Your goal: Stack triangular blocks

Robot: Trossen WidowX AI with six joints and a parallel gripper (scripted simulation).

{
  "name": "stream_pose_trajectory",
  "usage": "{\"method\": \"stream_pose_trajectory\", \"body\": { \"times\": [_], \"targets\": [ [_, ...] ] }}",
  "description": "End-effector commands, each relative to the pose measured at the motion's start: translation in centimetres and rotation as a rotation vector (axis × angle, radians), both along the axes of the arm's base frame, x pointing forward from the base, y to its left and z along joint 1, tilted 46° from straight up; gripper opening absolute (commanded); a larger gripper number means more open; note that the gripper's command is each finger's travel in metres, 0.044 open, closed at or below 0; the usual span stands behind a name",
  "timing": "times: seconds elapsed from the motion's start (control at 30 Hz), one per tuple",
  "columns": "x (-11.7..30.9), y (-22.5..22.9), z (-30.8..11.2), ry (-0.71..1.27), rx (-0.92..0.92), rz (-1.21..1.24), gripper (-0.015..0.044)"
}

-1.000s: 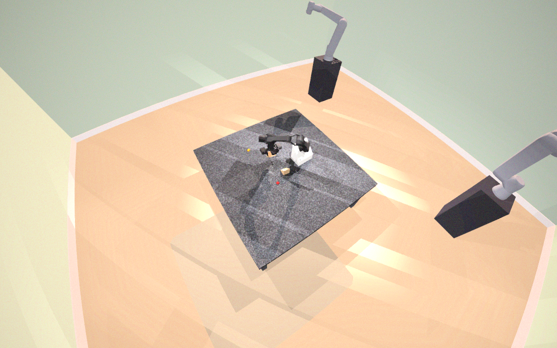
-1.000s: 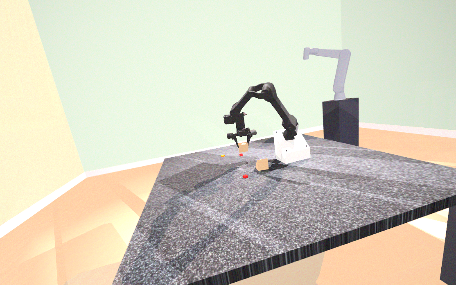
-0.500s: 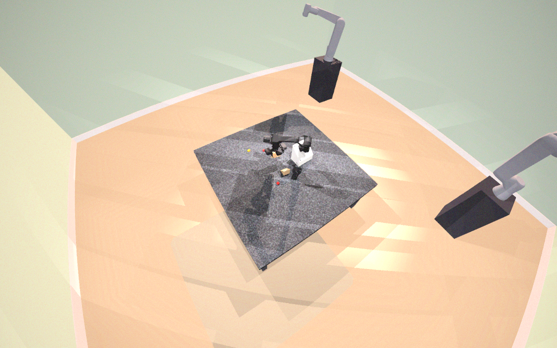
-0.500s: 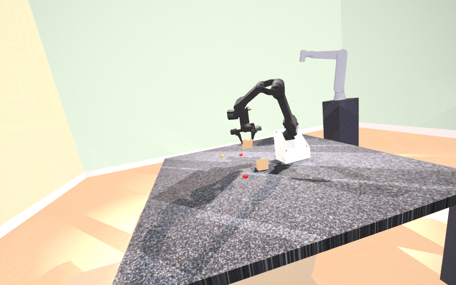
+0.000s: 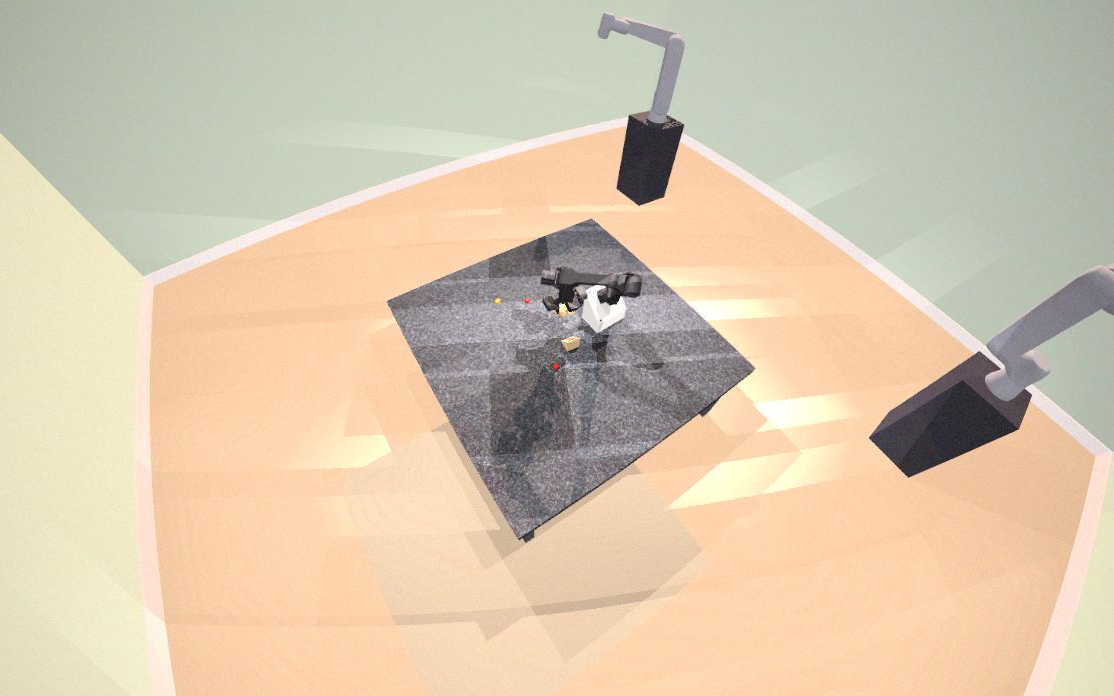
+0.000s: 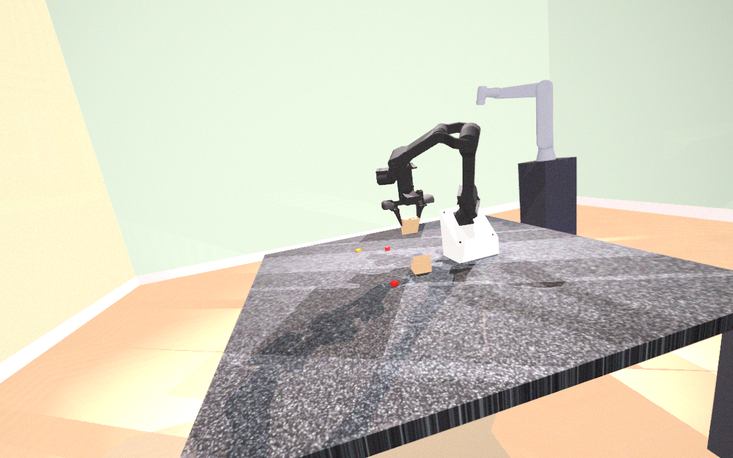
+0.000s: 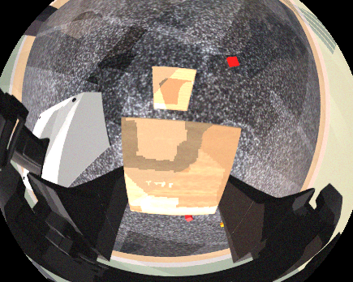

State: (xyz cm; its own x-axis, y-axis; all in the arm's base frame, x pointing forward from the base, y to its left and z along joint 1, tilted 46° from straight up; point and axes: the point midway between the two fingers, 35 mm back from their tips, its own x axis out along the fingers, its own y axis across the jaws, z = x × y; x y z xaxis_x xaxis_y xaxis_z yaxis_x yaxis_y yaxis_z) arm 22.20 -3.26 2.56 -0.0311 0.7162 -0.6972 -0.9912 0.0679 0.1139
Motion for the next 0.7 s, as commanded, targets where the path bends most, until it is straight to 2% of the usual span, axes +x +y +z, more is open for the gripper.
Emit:
{"method": "stream_pose_trajectory", "body": {
  "times": [0.0,0.67],
  "targets": [
    [-0.7,0.2,0.9,-0.005,-0.006,0.002,0.0],
    [-0.6,7.7,-2.0,-0.006,-0.002,0.002,0.0]
  ]
}}
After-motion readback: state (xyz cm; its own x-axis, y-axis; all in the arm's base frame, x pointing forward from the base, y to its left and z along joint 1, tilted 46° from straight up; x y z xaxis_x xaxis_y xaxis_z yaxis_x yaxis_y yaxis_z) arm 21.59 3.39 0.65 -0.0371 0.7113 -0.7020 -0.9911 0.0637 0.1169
